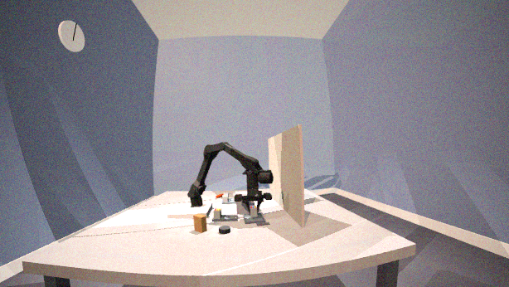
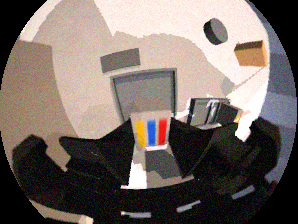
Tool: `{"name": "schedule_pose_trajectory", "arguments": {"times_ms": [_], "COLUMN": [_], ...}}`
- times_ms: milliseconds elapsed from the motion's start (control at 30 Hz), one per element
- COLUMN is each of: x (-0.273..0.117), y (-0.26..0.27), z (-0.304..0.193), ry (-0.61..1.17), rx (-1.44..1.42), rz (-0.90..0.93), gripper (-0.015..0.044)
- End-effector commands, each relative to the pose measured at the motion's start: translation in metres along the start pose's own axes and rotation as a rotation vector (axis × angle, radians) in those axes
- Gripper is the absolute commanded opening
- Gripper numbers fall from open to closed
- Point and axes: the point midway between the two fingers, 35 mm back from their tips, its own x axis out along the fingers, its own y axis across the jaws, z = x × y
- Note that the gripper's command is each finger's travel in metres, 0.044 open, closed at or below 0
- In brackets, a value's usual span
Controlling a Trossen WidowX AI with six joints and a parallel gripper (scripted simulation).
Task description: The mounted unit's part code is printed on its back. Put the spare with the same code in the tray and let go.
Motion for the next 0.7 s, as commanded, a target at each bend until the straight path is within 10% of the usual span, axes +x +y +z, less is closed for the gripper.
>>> {"name": "schedule_pose_trajectory", "arguments": {"times_ms": [0, 167, 667], "x": [0.0027, 0.0061, 0.0041], "y": [-0.0001, -0.0009, -0.0009], "z": [-0.0003, -0.0008, -0.0005], "ry": [0.001, 0.001, 0.000], "rx": [-0.004, -0.004, 0.000], "rz": [0.002, 0.002, 0.000], "gripper": [0.0000, 0.0000, 0.0394]}}
